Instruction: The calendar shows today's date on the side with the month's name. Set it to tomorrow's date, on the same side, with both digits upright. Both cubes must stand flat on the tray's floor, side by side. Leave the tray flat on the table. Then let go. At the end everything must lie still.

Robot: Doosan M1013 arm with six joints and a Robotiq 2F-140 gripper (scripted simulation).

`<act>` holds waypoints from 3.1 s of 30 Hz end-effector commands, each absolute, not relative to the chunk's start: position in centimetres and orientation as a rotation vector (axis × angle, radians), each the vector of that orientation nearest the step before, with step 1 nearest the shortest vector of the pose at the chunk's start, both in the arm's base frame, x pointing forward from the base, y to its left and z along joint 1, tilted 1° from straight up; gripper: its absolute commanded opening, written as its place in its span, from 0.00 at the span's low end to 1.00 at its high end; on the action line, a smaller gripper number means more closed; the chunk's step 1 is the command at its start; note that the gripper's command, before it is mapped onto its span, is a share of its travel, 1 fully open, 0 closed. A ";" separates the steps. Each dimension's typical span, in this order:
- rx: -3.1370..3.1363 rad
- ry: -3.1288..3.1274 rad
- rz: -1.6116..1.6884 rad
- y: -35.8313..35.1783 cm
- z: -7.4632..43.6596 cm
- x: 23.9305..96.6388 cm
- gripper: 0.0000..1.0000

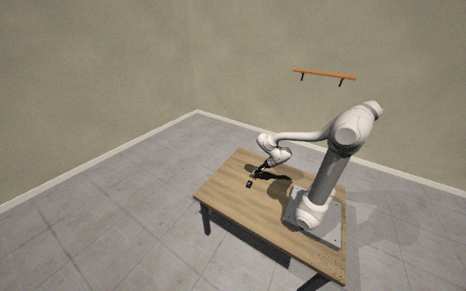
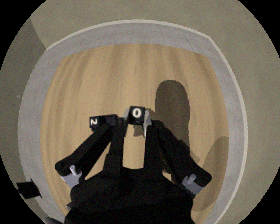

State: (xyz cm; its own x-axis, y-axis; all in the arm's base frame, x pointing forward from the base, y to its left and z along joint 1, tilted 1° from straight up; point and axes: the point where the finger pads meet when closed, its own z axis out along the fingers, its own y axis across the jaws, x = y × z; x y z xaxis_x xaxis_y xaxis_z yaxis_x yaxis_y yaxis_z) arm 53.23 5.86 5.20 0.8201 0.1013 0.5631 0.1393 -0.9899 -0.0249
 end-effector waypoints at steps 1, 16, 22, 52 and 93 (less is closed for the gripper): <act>-2.992 -0.184 -0.803 5.4 5.5 53.6 0.16; -3.005 -0.178 -0.814 5.0 6.1 54.3 0.16; -3.006 -0.181 -0.791 5.1 6.0 54.4 0.16; -3.137 -0.184 -0.086 5.1 6.3 55.3 0.16; -3.068 -0.175 0.813 5.3 6.1 57.0 0.16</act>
